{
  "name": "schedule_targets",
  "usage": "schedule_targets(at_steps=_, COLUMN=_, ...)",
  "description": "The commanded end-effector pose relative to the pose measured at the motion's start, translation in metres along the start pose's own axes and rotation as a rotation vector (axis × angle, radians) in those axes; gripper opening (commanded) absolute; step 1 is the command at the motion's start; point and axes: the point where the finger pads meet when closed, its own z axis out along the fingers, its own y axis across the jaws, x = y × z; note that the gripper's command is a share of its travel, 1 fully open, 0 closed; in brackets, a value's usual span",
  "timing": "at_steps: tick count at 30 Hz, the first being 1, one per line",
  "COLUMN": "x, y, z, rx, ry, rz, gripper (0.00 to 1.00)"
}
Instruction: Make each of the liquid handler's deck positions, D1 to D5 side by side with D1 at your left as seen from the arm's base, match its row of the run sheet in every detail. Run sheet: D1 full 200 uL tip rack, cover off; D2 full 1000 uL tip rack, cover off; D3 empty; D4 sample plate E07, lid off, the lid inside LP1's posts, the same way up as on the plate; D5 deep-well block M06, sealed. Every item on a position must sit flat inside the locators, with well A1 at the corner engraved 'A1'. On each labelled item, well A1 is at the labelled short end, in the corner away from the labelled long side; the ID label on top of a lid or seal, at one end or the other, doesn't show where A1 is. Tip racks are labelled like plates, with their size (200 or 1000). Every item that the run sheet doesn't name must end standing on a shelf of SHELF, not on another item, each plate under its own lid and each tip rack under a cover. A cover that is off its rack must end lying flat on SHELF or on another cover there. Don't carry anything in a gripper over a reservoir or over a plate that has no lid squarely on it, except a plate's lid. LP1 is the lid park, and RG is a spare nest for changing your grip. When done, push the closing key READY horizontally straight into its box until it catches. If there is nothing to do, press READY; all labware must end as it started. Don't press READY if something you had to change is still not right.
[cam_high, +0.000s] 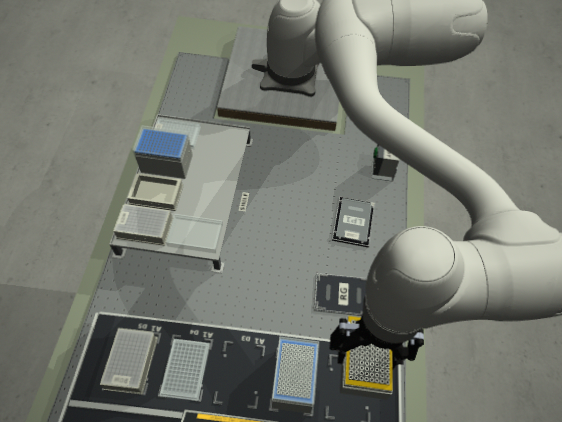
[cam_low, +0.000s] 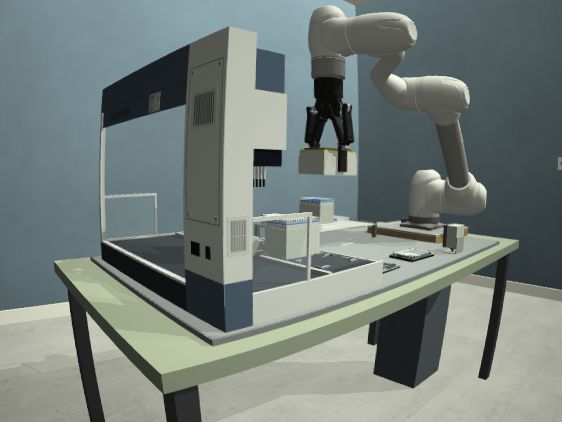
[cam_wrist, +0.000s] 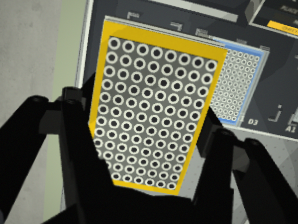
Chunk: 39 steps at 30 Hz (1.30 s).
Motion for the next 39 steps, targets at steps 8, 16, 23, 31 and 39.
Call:
schedule_targets(at_steps=8, x=0.000, y=0.000, z=-0.002, rx=0.001, ry=0.002, rz=0.000, gripper=0.10)
schedule_targets(at_steps=16, x=0.000, y=0.000, z=-0.002, rx=0.001, ry=0.002, rz=0.000, gripper=0.10)
schedule_targets(at_steps=23, x=0.000, y=0.000, z=0.005, rx=0.001, ry=0.002, rz=0.000, gripper=0.10)
schedule_targets(at_steps=31, x=0.000, y=0.000, z=0.015, rx=0.001, ry=0.002, rz=0.000, gripper=0.10)
schedule_targets(at_steps=39, x=0.000, y=0.000, z=0.028, rx=0.001, ry=0.002, rz=0.000, gripper=0.10)
